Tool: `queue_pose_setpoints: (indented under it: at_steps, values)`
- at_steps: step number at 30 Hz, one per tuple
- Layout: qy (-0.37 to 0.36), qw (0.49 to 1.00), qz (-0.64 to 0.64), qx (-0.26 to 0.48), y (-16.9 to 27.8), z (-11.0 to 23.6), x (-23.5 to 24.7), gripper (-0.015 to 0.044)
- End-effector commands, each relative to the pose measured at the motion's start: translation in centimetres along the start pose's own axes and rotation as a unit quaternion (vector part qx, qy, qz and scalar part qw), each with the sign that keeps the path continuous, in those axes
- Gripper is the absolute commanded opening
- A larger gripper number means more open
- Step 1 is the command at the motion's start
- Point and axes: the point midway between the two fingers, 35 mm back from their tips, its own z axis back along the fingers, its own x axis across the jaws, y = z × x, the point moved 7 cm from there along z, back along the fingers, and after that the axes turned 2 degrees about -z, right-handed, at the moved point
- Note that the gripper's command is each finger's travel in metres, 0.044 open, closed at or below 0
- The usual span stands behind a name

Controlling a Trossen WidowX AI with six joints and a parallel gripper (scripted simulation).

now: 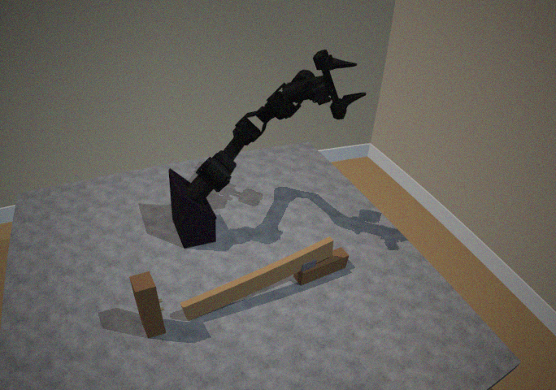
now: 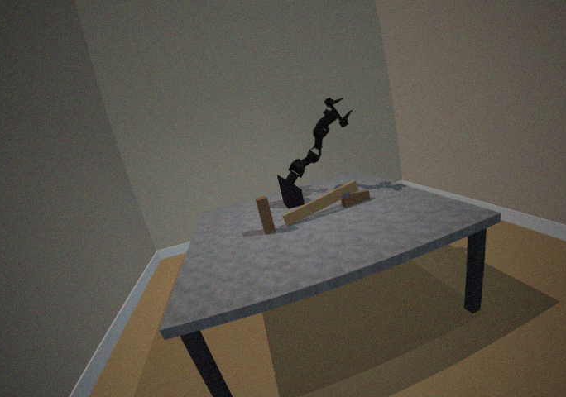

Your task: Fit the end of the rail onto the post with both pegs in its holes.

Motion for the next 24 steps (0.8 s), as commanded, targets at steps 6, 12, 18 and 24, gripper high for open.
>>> queue_pose_setpoints:
  at_steps: [6,12,18,24]
  values:
    - [0.036,0.981,0.161,-0.099,-5.7,-1.8,0.7,0.044]
    - [0.107,0.932,0.3,-0.171,-11.1,-2.7,0.7,0.044]
    - [0.174,0.883,0.387,-0.203,-14.8,-2.9,0.4,0.044]
    - [0.23,0.838,0.437,-0.232,-18.5,-2.6,-0.3,0.044]
